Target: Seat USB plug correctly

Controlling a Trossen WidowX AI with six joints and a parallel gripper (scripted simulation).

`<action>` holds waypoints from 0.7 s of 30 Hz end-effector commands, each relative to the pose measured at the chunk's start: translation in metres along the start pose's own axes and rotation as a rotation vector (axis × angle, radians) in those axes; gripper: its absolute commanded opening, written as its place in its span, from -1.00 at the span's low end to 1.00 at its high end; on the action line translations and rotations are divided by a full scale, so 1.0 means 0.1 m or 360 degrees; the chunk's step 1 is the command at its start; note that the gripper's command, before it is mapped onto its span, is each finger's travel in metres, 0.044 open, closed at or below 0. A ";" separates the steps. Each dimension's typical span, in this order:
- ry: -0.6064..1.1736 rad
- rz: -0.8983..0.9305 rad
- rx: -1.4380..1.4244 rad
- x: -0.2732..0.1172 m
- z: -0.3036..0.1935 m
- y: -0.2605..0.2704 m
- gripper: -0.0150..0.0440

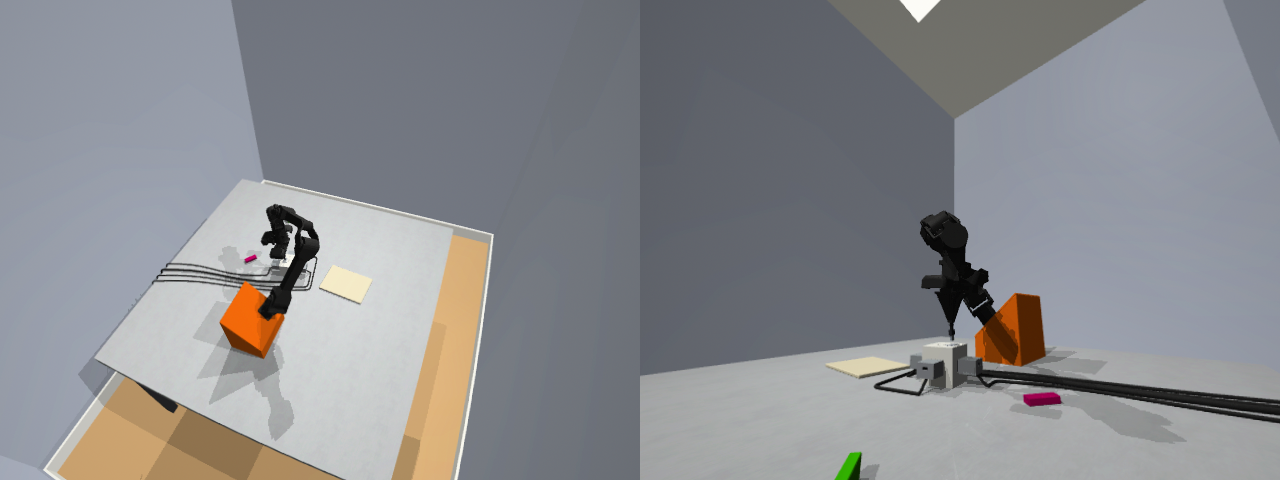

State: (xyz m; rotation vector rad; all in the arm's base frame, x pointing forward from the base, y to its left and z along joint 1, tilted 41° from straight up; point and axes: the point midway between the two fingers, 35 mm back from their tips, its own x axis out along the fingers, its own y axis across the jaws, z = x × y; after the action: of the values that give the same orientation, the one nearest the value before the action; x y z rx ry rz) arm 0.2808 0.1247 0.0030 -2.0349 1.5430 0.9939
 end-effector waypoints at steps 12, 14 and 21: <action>0.0009 0.0006 -0.0013 0.04 0.01 0.01 -0.49; 0.0009 0.0006 -0.0013 0.04 0.01 0.01 -0.49; 0.0009 0.0006 -0.0013 0.05 0.01 0.01 -0.49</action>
State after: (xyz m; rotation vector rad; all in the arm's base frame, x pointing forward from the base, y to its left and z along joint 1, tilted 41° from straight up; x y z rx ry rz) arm 0.2811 0.1231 0.0010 -2.0355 1.5431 0.9940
